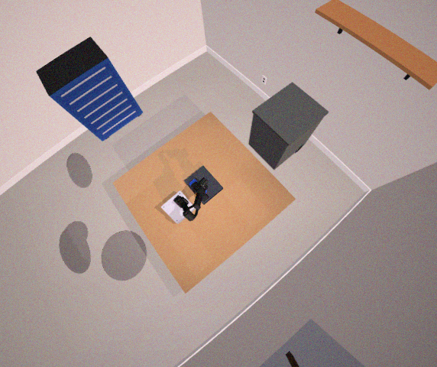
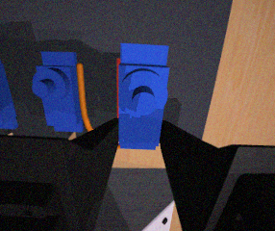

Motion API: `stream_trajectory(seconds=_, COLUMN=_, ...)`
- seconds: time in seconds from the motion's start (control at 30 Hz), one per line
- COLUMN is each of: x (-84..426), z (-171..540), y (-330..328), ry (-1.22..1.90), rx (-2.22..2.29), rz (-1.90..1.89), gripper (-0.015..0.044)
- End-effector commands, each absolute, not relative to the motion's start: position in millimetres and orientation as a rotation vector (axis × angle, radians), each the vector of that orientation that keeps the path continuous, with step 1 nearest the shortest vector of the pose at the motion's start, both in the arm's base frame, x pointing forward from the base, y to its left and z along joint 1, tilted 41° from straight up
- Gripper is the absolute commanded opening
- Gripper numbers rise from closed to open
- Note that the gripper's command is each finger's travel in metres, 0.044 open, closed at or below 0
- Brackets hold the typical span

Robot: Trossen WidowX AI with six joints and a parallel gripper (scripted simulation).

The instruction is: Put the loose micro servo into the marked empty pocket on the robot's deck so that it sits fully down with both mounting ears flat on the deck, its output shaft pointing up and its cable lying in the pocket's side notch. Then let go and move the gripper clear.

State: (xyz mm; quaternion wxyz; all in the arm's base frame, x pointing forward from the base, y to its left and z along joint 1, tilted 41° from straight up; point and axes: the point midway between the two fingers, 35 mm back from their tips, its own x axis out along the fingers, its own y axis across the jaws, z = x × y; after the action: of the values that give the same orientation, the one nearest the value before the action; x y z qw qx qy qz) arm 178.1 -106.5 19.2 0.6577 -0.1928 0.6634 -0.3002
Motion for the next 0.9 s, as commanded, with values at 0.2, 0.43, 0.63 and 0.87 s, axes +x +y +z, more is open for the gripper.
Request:
stream_trajectory(seconds=0.2, x=174.3, z=15.7, y=-108.9, ry=1.521, rx=-0.438, rz=-0.686, gripper=0.0000)
stream_trajectory(seconds=0.43, x=174.3, z=15.7, y=-108.9, ry=1.521, rx=-0.438, rz=-0.686, gripper=0.0000)
stream_trajectory(seconds=0.63, x=174.3, z=15.7, y=-108.9, ry=1.521, rx=-0.438, rz=-0.686, gripper=0.0000)
stream_trajectory(seconds=0.87, x=178.3, z=20.4, y=-105.4, ry=1.505, rx=-0.437, rz=-0.681, gripper=0.0000)
